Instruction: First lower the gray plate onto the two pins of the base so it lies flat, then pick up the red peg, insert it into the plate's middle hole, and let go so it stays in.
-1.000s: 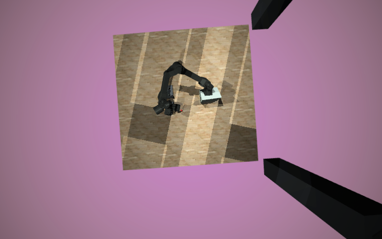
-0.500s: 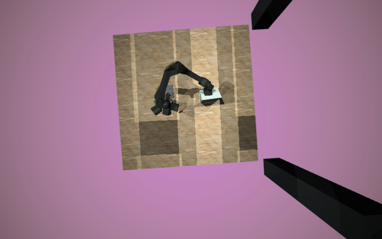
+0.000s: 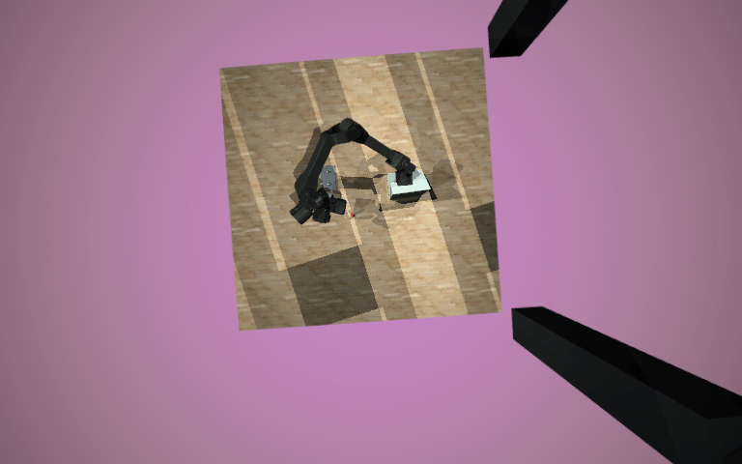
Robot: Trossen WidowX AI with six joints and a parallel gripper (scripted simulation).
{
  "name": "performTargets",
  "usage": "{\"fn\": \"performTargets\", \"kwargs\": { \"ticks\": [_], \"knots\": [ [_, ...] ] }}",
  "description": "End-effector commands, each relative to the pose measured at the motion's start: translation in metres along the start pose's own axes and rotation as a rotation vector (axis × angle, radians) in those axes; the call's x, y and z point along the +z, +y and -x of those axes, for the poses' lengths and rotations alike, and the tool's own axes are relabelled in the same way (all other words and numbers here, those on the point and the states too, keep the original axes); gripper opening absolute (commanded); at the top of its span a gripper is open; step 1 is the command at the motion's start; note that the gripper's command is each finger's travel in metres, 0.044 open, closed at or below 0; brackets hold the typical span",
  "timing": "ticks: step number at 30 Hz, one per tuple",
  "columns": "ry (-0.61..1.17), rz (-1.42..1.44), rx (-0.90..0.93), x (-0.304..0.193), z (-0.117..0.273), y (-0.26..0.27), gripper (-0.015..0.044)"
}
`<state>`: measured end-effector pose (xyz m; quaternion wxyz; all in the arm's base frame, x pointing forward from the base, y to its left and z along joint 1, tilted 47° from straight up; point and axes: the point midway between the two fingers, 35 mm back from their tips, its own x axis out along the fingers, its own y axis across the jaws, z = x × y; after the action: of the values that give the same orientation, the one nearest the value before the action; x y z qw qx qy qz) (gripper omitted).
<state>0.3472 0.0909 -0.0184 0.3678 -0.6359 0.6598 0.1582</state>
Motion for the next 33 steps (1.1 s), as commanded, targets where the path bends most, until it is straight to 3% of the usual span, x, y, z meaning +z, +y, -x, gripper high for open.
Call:
{"fn": "performTargets", "kwargs": {
  "ticks": [1, 33],
  "knots": [
    [-0.012, -0.013, -0.007, -0.002, 0.017, -0.002, 0.0000],
    [-0.027, 0.156, -0.007, -0.068, -0.022, -0.034, 0.0000]
  ]
}}
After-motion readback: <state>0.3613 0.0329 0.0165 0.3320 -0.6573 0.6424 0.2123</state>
